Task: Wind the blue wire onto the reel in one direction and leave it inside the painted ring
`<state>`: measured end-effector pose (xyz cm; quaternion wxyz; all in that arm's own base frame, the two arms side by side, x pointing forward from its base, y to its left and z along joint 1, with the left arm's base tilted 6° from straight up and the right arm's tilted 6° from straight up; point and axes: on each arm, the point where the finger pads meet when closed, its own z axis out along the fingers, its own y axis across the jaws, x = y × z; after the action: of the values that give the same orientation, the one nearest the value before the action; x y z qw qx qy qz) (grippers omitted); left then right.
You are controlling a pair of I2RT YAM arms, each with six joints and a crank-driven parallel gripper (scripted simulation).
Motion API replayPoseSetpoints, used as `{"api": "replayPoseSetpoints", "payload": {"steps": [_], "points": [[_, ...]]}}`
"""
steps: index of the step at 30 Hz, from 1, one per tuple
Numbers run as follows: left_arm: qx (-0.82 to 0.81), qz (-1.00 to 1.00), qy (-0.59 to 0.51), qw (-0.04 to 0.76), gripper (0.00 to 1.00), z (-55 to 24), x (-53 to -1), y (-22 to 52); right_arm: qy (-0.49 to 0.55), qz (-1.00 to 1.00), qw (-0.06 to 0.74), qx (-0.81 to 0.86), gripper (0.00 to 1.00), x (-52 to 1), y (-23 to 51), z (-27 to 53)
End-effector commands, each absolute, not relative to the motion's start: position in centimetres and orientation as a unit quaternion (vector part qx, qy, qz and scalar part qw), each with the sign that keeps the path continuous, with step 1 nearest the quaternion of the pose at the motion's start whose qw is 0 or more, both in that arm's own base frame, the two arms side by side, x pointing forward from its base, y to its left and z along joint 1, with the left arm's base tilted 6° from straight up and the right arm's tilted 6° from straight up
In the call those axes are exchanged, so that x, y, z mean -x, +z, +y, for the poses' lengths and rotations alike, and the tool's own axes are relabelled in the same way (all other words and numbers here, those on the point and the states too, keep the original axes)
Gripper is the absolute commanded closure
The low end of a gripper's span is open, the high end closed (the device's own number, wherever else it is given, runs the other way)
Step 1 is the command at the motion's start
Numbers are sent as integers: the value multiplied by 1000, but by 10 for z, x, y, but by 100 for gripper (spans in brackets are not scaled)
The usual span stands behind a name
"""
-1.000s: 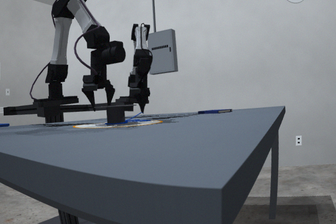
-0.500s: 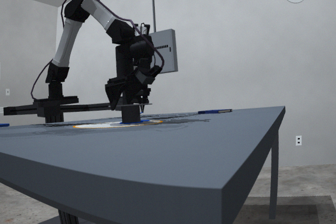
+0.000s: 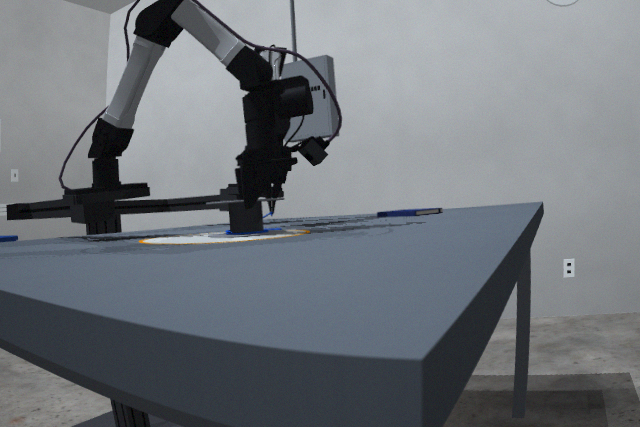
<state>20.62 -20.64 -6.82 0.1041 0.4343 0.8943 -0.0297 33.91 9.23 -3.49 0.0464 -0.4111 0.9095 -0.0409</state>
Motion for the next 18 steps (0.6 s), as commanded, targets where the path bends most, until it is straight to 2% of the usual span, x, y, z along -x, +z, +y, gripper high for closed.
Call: {"api": "replayPoseSetpoints", "payload": {"steps": [1, 12, 18], "points": [[-438, 884, -66, 149, 100, -223, -217, -59, -45, 824, 30, 564, 50, -335, -38, 83], [-493, 862, -43, 112, 100, -219, -213, -59, -48, 653, -6, 756, 50, -331, -37, 76], [-510, 854, -31, 98, 100, -216, -211, -61, -48, 653, -6, 756, 32, -331, -37, 76]]}}
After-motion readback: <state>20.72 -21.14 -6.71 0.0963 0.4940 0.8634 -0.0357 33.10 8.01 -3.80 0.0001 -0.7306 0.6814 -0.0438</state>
